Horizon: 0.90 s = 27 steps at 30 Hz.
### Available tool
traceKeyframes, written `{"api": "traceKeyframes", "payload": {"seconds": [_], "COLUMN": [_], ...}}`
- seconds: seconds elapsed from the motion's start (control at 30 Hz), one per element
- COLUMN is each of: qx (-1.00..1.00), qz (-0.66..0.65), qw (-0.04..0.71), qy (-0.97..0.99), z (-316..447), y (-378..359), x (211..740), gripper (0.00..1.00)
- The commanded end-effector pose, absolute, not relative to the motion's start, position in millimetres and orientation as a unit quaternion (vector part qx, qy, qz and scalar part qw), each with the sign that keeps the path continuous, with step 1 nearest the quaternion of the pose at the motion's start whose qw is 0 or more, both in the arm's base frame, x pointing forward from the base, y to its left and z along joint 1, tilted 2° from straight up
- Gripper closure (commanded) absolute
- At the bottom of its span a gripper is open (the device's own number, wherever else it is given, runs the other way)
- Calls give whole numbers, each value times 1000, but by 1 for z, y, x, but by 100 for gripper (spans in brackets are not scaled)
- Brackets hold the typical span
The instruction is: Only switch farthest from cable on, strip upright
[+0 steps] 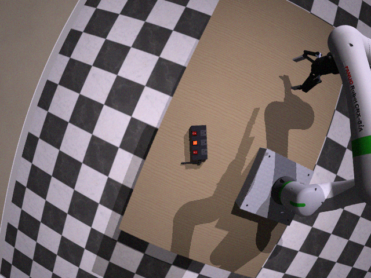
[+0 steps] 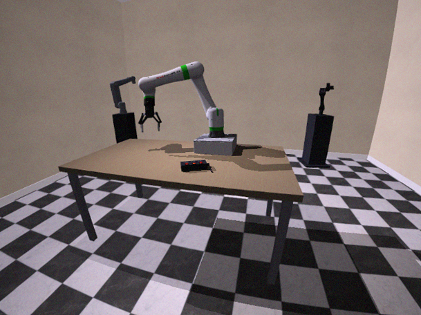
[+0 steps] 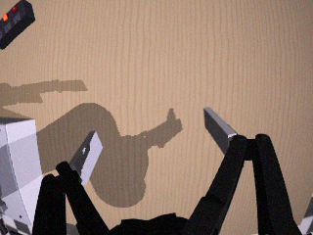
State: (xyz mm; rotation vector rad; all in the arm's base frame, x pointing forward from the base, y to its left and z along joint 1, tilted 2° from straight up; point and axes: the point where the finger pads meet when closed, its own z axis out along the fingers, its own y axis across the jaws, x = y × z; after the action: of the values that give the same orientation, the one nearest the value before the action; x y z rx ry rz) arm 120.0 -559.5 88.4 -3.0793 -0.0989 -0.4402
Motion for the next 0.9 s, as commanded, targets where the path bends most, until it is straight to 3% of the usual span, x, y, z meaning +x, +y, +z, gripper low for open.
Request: {"api": "traceKeyframes", "payload": {"seconds": [0.0,0.87], "qx": [-989,-991], "qz": [-141,-135], "qw": [14,25], "qy": [-32,-5], "z": [89,87], "y": [-560,-555], "x": [120,134], "gripper": [0,0]}}
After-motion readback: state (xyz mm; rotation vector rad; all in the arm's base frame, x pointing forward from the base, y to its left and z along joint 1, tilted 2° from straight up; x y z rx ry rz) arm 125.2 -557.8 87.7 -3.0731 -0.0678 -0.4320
